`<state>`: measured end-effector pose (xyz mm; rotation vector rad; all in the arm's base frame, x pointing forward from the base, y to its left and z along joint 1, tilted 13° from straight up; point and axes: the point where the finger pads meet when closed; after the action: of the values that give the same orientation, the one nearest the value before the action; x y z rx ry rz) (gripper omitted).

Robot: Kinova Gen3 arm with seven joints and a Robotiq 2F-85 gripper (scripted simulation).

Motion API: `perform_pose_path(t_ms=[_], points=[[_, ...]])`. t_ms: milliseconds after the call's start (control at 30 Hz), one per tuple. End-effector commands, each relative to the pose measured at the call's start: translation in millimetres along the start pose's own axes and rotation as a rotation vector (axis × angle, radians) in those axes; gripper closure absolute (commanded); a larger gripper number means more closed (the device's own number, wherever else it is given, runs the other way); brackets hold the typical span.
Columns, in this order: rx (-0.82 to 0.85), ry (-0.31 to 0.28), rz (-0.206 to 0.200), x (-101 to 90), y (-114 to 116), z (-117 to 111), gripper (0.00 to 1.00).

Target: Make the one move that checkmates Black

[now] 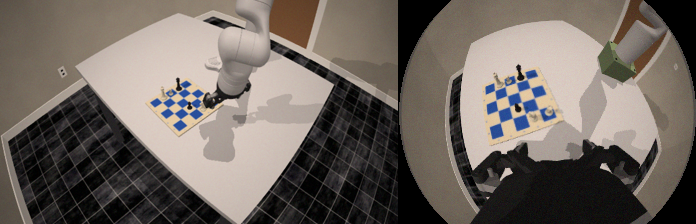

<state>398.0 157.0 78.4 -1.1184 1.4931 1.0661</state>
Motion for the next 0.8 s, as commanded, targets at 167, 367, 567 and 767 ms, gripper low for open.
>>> perform_pose_path(t_ms=[167,367,567,767], points=[[0.175,-0.191,-0.007,-9.2,-8,-41,0.0],[0.368,-0.327,-0.036,-14.2,-12,-69,0.0],[0.48,-0.392,-0.076,-17.3,-15,-93,0.0],[0.523,-0.413,-0.091,-18.4,-16,-102,0.0]])
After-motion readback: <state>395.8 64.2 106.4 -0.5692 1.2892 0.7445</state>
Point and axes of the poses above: the point where the finger pads meet when closed, its own x axis out along the fingers, its own y axis across the jaws, z = x × y, and after that the axes turned 10 degrees about -x, right-handed
